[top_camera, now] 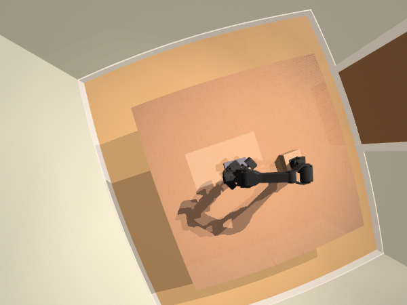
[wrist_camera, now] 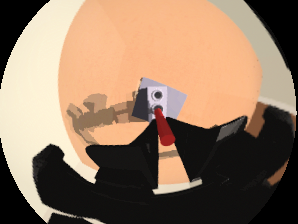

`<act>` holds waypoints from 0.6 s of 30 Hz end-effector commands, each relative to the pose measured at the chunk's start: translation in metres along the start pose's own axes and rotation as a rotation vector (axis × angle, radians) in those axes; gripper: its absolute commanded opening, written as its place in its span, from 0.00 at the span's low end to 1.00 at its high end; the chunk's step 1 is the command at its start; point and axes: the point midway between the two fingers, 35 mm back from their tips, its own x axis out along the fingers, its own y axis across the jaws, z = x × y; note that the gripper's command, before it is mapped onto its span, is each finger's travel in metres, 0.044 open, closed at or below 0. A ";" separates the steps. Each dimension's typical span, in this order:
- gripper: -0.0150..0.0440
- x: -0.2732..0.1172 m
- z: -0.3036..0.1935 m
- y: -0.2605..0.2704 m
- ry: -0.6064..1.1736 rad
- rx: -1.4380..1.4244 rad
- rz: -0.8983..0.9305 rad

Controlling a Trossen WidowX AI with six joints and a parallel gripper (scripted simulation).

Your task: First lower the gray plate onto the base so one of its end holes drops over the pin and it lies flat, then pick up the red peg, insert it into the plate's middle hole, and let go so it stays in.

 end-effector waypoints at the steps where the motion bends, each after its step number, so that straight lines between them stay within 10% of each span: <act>1: 0.25 0.000 0.000 -0.001 0.000 -0.002 -0.003; 18: 0.25 0.000 0.003 0.000 0.000 0.000 0.000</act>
